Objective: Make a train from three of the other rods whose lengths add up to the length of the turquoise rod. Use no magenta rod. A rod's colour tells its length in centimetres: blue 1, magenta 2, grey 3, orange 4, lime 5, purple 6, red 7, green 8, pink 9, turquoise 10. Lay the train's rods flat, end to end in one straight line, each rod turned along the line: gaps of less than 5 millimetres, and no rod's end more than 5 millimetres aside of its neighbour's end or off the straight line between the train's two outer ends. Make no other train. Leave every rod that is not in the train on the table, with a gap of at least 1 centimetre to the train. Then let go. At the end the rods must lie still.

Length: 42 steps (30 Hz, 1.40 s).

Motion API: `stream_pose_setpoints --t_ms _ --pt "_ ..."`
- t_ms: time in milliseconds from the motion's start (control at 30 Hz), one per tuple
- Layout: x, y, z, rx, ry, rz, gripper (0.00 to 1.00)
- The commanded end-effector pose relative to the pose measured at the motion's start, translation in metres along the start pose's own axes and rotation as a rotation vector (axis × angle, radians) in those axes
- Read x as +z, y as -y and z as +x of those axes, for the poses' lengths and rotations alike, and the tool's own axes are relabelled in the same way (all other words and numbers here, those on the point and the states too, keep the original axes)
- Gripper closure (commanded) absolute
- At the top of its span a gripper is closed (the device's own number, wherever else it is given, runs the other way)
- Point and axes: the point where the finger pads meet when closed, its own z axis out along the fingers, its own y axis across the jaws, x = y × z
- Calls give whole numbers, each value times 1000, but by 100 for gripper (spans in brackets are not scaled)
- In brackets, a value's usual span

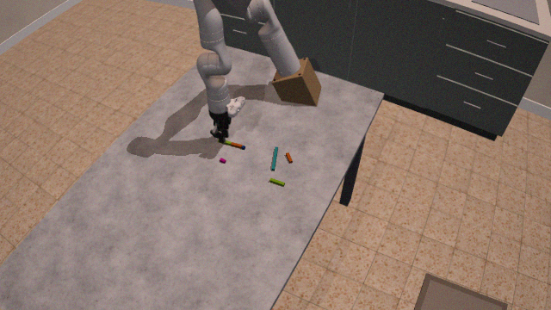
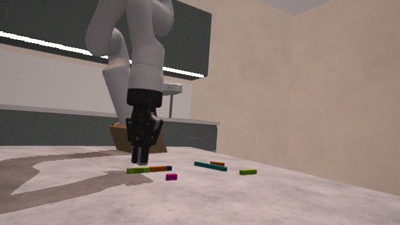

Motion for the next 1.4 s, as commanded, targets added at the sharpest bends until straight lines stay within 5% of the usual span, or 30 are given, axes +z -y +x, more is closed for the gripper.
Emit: stream_pose_setpoints --t_ms 0,1367 --pt "0 0 3 6 -4 -2 76" --pt "0 0 4 6 -4 -2 76"
